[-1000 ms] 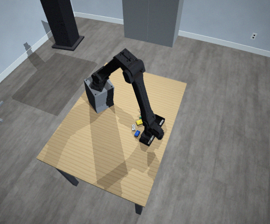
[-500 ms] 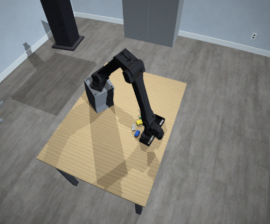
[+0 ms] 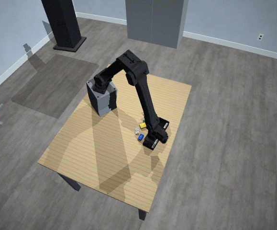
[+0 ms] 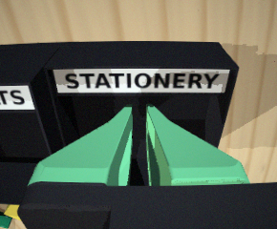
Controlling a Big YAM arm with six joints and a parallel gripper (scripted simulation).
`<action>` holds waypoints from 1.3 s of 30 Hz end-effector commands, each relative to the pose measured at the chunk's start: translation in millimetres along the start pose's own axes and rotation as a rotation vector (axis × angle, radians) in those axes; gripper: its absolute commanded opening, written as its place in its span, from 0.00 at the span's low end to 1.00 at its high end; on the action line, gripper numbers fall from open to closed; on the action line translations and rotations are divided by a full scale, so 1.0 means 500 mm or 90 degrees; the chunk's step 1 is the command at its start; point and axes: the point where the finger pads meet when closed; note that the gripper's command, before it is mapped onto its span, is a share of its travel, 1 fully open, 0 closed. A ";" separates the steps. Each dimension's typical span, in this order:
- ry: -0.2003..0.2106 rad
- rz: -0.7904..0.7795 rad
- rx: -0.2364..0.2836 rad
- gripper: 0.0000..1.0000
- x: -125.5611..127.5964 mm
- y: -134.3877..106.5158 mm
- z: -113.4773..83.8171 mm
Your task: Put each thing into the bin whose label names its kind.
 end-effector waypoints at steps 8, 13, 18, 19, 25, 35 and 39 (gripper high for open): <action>0.000 0.000 -0.013 0.08 -0.009 0.015 -0.040; 0.001 0.000 -0.018 0.08 -0.007 0.023 -0.050; 0.001 0.000 -0.014 0.08 -0.003 0.016 -0.062; 0.001 0.000 -0.015 0.08 -0.002 0.017 -0.065; 0.002 0.000 -0.015 0.08 0.003 0.016 -0.081; 0.003 0.000 -0.014 0.08 0.008 0.013 -0.134; 0.001 0.004 -0.032 0.08 0.000 0.049 -0.158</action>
Point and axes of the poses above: the point where the finger pads meet when closed, its own z axis out along the fingers, its own x axis across the jaws, y = z × x, and after that the axes turned 9 degrees about z, right-handed
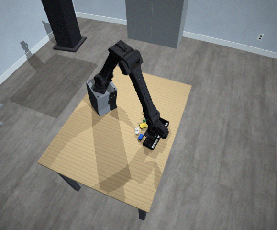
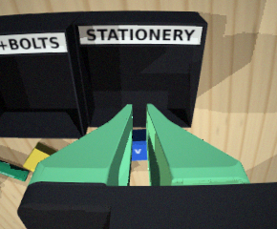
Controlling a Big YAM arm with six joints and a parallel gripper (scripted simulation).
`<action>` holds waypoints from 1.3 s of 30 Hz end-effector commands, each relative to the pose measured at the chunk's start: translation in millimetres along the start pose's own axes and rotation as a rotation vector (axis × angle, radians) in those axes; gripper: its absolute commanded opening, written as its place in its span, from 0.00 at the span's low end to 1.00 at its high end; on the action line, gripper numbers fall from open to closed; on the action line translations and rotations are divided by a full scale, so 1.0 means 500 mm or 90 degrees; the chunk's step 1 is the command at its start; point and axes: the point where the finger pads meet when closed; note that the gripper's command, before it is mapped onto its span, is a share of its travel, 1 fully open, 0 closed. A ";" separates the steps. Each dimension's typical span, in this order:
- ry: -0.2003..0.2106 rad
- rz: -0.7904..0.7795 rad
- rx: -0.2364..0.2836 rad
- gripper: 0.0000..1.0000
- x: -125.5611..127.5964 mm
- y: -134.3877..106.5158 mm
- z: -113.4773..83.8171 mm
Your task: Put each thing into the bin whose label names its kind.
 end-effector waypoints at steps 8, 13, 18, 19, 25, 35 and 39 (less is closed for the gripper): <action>0.000 0.000 -0.010 0.08 0.061 -0.003 -0.006; 0.001 0.001 -0.015 0.08 0.110 -0.007 -0.008; 0.000 0.000 -0.009 0.08 0.159 -0.029 -0.006; 0.001 0.000 -0.013 0.08 0.169 -0.024 -0.008; -0.004 0.015 -0.005 0.08 0.153 -0.031 -0.003; 0.000 0.004 -0.010 0.08 0.169 -0.032 -0.002; 0.000 0.003 -0.008 0.08 0.170 -0.035 -0.001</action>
Point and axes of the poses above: the point where the finger pads meet when closed, its own z axis out along the fingers, its own x axis across the jaws, y = z × x, and after that the axes turned 9 degrees about z, right-handed
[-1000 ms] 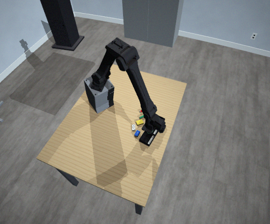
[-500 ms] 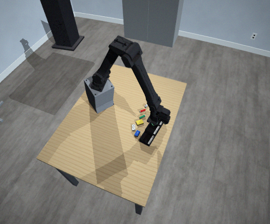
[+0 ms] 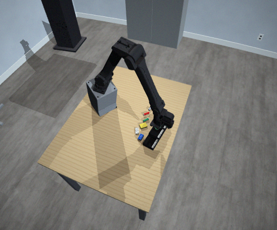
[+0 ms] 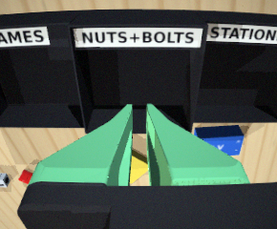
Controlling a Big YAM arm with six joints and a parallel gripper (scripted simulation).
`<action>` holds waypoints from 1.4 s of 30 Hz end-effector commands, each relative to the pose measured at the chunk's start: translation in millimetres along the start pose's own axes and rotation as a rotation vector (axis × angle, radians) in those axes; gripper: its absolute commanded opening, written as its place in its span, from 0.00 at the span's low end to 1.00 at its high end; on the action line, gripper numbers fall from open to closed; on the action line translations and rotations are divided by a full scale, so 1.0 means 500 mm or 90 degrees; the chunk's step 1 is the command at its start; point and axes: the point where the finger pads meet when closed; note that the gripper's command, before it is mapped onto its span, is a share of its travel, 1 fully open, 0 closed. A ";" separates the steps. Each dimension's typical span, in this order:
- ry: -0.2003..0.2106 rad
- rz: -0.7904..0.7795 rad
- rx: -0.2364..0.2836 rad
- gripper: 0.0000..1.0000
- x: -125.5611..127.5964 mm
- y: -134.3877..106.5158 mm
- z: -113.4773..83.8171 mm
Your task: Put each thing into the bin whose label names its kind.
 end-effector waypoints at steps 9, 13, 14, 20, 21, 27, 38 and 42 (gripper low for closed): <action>0.000 0.000 0.001 0.08 0.010 -0.007 0.012; 0.000 -0.001 0.003 0.08 0.012 -0.010 0.013; 0.000 -0.001 0.002 0.08 0.013 -0.009 0.013; 0.002 0.001 -0.016 0.08 0.009 0.024 0.024; 0.001 0.002 -0.015 0.08 0.005 0.024 0.030; 0.000 0.002 -0.014 0.08 -0.004 0.023 0.064; 0.000 0.002 -0.012 0.08 -0.005 0.019 0.114; 0.001 0.001 -0.011 0.08 -0.003 0.017 0.132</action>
Point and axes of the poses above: the point where the finger pads meet when closed, its own z axis out along the fingers, its own x axis across the jaws, y = z × x, and after that the axes turned 9 degrees about z, right-handed
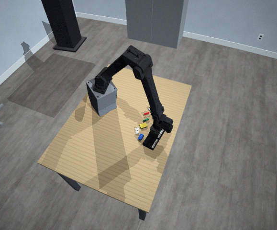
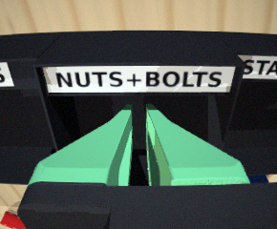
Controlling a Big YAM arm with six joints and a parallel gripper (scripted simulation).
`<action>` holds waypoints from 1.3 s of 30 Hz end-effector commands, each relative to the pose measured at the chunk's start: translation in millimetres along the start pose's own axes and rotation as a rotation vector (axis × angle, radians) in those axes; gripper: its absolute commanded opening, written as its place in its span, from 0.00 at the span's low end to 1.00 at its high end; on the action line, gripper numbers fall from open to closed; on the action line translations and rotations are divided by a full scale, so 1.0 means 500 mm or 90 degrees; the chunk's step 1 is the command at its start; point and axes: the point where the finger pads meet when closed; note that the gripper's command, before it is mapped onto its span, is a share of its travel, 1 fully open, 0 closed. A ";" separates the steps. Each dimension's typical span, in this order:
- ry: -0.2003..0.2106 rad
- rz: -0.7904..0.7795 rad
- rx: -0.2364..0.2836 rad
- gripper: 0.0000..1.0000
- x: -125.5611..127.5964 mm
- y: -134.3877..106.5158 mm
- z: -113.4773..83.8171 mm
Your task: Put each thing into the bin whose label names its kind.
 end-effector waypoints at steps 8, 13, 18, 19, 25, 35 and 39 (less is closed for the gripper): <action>0.002 -0.001 -0.005 0.08 0.003 0.010 0.005; 0.002 -0.001 -0.005 0.08 0.003 0.010 0.004; 0.002 -0.001 -0.005 0.08 0.003 0.011 0.004; 0.002 -0.001 -0.005 0.08 0.003 0.011 0.003; 0.002 -0.001 -0.006 0.08 0.003 0.012 0.003; 0.002 -0.001 -0.006 0.08 0.003 0.013 0.001; 0.002 -0.001 -0.006 0.08 0.003 0.014 0.001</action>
Point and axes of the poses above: the point where the finger pads meet when closed, its own z axis out along the fingers, its own x axis across the jaws, y = z × x, and after that the axes turned 9 degrees about z, right-handed
